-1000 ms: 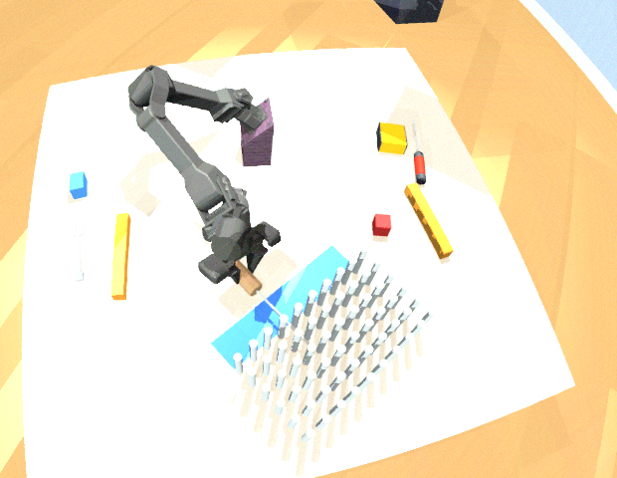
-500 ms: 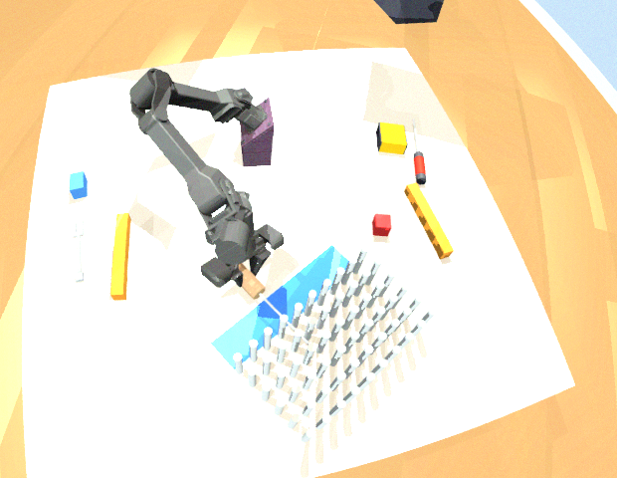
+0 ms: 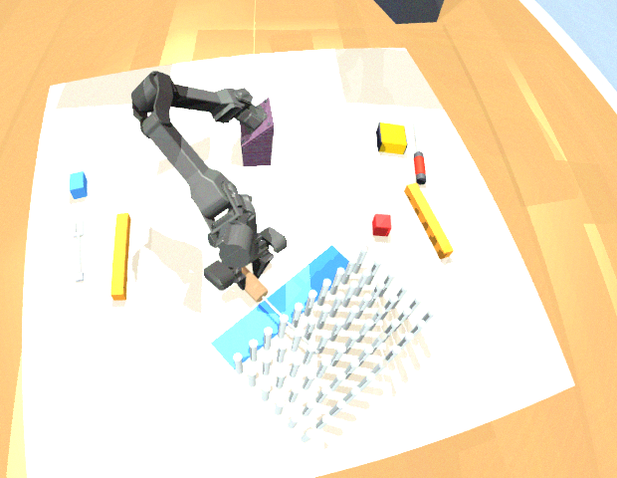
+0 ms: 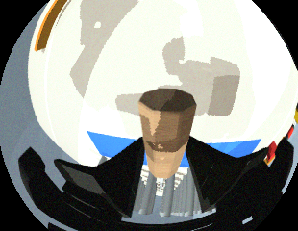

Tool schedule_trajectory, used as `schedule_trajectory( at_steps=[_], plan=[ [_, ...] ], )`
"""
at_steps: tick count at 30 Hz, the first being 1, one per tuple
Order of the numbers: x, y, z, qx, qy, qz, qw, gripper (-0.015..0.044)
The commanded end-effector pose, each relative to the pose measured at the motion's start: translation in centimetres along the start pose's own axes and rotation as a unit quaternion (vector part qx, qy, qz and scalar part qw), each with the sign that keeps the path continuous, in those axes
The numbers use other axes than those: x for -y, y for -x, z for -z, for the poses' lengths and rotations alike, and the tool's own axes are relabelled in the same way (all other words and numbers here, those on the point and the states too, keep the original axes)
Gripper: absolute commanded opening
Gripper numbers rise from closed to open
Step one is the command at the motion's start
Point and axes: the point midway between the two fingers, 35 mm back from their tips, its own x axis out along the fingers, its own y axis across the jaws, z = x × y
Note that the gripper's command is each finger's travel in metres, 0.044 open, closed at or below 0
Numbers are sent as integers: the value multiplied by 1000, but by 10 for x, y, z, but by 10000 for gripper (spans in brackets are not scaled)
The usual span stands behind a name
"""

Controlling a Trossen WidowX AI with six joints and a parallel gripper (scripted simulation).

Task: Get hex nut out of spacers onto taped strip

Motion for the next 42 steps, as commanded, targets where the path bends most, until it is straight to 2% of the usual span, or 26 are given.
schedule_trajectory(
  at_steps=[1, 42],
  plan=[
    [-1, -1, 5, -1, -2, -1, 1000, 0],
    [-1, -7, 28, -1, -2, -1, 1000, 0]
  ],
)
